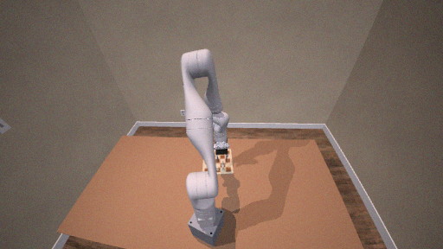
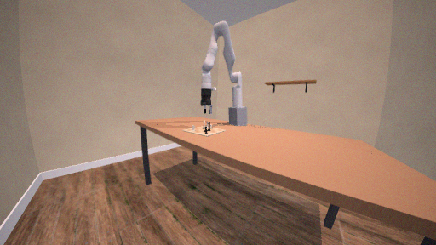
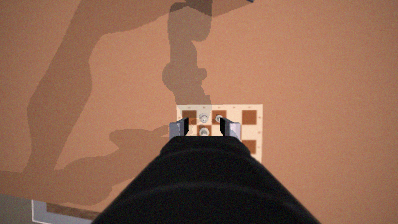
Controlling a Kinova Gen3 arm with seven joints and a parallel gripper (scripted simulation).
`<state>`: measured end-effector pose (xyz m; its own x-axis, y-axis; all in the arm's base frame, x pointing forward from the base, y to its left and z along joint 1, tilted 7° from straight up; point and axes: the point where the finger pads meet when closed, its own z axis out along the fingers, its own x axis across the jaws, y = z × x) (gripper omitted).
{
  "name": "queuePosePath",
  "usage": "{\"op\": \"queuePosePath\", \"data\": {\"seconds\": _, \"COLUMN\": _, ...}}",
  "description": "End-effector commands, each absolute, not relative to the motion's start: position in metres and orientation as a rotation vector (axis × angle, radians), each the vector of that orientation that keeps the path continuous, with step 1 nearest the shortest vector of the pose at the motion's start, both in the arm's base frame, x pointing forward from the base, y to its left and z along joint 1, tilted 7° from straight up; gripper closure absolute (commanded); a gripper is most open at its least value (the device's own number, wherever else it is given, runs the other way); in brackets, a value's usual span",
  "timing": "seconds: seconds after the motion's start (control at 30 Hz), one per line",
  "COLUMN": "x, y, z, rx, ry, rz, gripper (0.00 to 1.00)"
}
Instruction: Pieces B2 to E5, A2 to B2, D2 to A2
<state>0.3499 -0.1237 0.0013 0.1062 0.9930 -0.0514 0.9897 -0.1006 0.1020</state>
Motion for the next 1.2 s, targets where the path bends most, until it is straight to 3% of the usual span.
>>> {"op": "queuePosePath", "data": {"seconds": 0.0, "x": 0.350, "y": -0.124, "z": 0.003, "rx": 2.250, "ry": 2.028, "rz": 0.047, "gripper": 0.00}}
{"op": "queuePosePath", "data": {"seconds": 1.17, "x": 0.344, "y": -0.120, "z": 0.066, "rx": 2.250, "ry": 2.028, "rz": 0.047, "gripper": 0.00}}
